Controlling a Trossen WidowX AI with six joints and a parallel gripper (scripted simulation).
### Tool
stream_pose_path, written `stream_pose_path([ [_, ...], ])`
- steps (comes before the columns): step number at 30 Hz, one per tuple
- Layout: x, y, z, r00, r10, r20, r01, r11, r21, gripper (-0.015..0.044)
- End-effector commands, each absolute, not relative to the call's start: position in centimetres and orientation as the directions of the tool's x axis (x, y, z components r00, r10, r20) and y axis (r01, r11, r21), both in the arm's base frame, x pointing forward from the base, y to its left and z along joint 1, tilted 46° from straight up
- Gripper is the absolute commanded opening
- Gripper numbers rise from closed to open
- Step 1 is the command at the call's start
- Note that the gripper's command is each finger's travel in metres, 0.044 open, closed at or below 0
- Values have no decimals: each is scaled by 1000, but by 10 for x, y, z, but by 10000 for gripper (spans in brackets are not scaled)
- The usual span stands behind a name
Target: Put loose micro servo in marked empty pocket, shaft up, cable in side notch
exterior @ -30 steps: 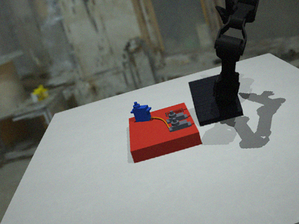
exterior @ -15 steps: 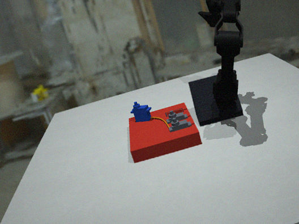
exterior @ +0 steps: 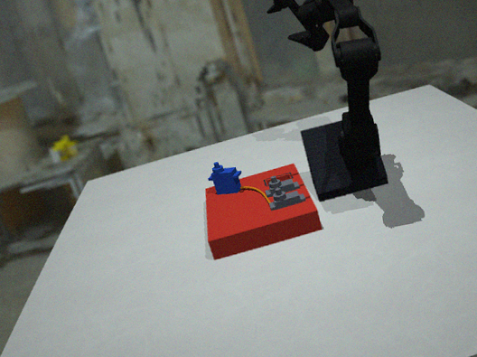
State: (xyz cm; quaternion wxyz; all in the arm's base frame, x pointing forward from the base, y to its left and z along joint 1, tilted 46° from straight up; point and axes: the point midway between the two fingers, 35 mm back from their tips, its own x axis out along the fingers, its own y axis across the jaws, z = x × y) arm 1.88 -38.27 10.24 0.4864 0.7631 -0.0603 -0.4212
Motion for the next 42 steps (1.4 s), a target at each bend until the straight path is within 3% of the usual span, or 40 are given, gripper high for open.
stream_pose_path([
  [1, 49, -379, 94, 673, -407, -617, 411, -488, 770, 440],
  [22, 164, -334, 68, 694, 7, -720, 706, -203, 679, 440],
  [42, 245, -256, 50, 509, 406, -759, 751, 221, 623, 440],
])
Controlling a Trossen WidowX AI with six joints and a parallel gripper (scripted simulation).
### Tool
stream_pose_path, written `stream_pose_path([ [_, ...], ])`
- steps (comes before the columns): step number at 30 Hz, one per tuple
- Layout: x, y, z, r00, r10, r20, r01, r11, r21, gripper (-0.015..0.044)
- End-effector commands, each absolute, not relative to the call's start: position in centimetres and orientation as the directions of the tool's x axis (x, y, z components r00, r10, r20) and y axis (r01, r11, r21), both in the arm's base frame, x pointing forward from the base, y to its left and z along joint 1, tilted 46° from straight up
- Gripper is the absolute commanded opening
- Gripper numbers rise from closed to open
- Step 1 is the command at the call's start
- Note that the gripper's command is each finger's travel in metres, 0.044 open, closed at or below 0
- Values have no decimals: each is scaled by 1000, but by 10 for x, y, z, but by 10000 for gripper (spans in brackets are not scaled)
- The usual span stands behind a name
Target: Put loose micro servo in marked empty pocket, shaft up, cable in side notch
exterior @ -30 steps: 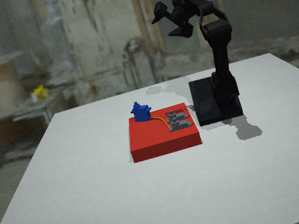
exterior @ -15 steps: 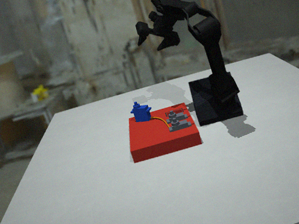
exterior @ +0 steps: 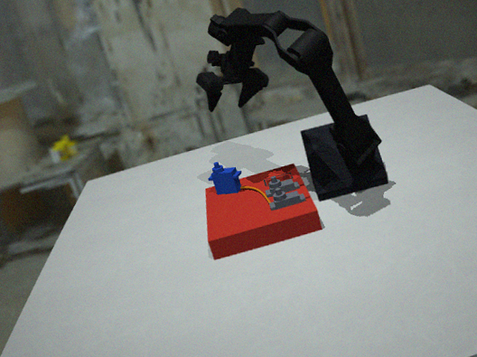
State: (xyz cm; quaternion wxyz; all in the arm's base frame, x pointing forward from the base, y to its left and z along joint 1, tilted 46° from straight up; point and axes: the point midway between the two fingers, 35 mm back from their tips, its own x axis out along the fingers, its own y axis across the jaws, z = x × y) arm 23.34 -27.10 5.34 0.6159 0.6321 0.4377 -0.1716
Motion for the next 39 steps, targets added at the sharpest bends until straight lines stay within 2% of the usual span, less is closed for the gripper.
stream_pose_path([
  [1, 247, -252, 50, 495, 424, -758, 745, 243, 622, 440],
  [21, 295, -160, 50, 125, 705, -699, 470, 578, 667, 440],
  [39, 299, -141, 31, 122, 707, -697, 466, 579, 669, 440],
])
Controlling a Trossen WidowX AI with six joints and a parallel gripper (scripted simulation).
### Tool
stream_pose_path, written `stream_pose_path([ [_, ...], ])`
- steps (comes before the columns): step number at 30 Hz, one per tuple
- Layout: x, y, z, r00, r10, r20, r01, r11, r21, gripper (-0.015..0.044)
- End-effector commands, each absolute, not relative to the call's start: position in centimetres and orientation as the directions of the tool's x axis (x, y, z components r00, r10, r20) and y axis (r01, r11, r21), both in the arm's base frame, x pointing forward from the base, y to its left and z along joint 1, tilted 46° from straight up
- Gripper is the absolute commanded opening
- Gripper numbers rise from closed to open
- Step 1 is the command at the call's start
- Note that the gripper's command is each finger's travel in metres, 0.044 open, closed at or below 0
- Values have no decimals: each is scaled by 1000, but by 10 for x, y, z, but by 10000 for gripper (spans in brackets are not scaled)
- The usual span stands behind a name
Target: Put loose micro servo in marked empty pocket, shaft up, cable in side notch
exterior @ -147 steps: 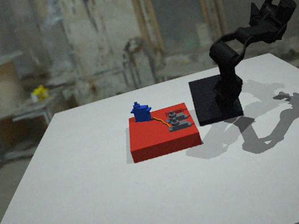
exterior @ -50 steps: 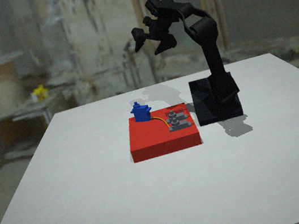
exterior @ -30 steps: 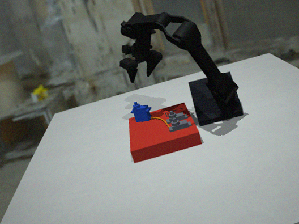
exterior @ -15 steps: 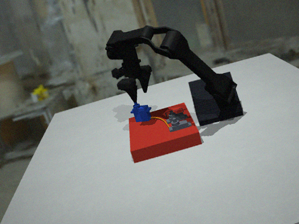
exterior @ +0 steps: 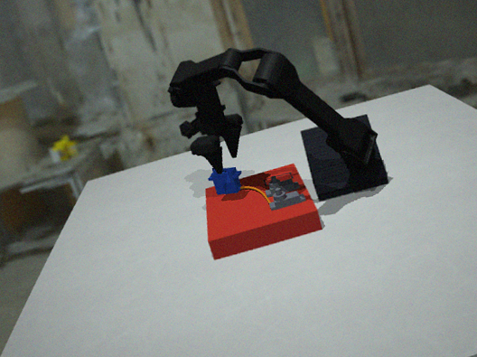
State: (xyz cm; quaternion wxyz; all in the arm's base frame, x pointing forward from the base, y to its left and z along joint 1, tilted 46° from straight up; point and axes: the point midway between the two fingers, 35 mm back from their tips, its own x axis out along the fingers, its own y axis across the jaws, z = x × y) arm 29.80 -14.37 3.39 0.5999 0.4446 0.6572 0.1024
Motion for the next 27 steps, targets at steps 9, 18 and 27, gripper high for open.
stream_pose_path([
  [9, 300, -133, 23, 122, 707, -697, 466, 579, 669, 440],
  [18, 301, -127, 18, 122, 707, -697, 465, 579, 669, 361],
  [27, 301, -127, 18, 122, 707, -697, 465, 579, 669, 125],
])
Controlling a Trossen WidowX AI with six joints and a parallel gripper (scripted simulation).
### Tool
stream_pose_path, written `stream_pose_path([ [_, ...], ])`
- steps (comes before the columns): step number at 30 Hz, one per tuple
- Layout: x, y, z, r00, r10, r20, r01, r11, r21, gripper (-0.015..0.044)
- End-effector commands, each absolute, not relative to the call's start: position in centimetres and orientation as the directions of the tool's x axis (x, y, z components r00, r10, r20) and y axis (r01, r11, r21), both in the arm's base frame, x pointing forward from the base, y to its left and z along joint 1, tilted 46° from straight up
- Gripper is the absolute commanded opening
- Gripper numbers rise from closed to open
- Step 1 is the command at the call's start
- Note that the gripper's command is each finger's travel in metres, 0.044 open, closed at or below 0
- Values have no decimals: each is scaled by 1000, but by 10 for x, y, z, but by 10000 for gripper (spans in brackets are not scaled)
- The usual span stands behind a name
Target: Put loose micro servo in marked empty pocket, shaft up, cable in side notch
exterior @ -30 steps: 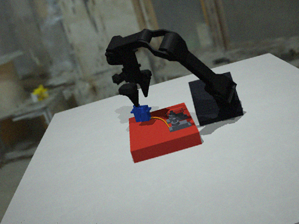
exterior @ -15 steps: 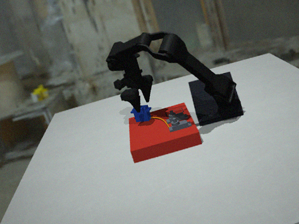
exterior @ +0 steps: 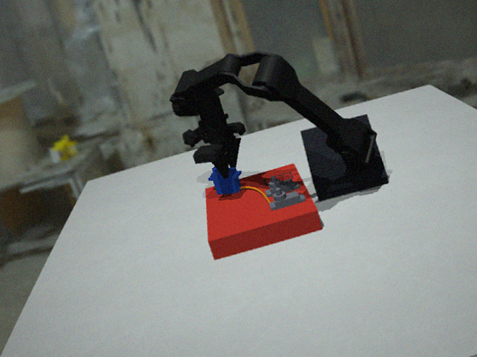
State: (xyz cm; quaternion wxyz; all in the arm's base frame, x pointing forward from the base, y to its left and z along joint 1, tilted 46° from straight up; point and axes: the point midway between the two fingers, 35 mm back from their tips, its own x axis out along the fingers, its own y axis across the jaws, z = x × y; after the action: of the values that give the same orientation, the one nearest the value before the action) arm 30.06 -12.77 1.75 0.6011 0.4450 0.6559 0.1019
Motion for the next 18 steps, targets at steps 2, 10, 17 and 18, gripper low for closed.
stream_pose_path([
  [2, 301, -127, 18, 122, 707, -697, 465, 579, 669, 92],
  [10, 301, -133, 23, 122, 707, -697, 466, 579, 669, 0],
  [17, 296, -146, 41, 122, 706, -697, 466, 580, 669, 0],
  [18, 296, -146, 41, 122, 706, -697, 466, 579, 669, 0],
])
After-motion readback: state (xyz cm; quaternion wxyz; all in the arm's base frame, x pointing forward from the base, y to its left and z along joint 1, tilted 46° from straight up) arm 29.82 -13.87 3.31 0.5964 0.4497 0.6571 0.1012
